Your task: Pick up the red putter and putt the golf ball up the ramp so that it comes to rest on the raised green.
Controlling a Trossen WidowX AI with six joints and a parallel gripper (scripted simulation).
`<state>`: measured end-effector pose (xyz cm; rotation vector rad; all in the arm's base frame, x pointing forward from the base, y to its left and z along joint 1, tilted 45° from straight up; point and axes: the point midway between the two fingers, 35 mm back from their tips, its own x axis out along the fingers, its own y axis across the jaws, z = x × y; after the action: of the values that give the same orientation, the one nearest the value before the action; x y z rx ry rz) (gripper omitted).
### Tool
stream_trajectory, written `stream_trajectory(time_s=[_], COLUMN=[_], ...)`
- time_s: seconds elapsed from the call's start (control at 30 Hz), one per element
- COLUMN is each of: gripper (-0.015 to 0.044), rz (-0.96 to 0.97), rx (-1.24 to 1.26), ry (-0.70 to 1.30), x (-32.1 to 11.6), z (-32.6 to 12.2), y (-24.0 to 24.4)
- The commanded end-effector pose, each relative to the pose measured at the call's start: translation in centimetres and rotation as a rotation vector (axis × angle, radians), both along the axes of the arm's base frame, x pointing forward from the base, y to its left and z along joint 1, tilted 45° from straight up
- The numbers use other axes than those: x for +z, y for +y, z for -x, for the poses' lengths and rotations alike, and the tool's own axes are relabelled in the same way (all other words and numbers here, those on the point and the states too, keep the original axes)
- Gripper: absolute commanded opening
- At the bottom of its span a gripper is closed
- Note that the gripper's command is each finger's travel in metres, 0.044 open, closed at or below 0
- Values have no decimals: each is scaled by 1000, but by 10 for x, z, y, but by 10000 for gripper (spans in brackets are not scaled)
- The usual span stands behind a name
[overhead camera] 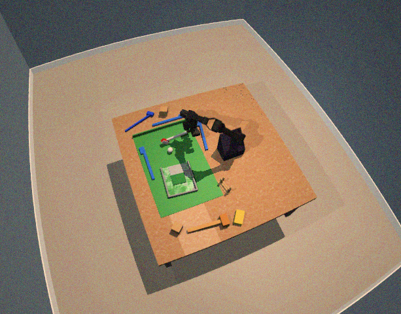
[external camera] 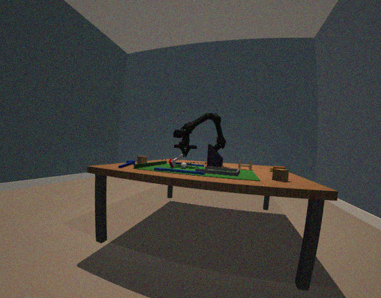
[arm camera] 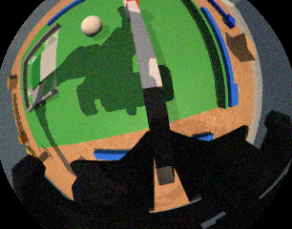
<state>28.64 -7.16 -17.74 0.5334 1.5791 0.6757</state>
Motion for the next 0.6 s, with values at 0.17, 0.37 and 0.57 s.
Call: stream_trajectory(time_s=[0.17,0.37,0.57], gripper=[0,0,0], rz=[-3,2,-6], rx=[-9,-10,-6], ry=[2,0,-1], x=[-6,29,83], z=[1,-5,3], y=[-6,27,86])
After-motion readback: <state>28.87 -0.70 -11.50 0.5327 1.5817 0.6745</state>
